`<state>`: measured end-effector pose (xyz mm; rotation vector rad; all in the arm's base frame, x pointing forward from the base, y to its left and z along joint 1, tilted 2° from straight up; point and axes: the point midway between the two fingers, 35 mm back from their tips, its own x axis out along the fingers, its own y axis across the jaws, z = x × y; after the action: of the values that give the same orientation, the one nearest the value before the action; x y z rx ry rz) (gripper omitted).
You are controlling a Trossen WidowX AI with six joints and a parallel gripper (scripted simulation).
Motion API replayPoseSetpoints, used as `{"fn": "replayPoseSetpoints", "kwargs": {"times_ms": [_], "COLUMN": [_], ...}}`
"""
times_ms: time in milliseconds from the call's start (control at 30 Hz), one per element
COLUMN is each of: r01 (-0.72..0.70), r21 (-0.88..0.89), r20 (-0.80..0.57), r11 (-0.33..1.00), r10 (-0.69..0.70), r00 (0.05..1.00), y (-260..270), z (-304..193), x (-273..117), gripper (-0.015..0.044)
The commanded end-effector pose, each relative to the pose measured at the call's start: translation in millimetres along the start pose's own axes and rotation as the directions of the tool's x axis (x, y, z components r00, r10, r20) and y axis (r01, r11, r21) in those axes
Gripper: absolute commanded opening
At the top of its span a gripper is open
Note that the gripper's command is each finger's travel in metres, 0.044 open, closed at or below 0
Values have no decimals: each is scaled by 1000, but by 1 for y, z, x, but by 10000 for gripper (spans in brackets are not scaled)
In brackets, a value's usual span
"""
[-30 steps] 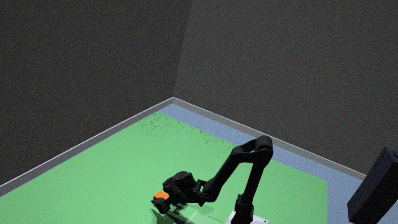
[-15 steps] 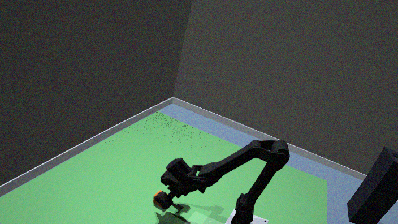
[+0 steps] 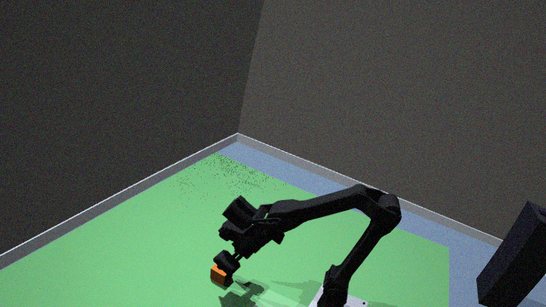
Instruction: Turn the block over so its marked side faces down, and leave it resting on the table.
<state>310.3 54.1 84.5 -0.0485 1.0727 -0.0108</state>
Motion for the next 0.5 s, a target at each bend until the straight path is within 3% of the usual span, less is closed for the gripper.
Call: {"fn": "replayPoseSetpoints", "kwargs": {"times_ms": [0,300,467], "r01": [-2,-7,-7], "r21": [0,8,10], "r20": [-132,-439,-461], "r11": [1000,1000,1000], "r10": [2,10,11], "r00": [991,898,888], "y": [1,-1,-1], "z": [13,34,36], "x": [0,-6,-7], "gripper": [440,440,440]}}
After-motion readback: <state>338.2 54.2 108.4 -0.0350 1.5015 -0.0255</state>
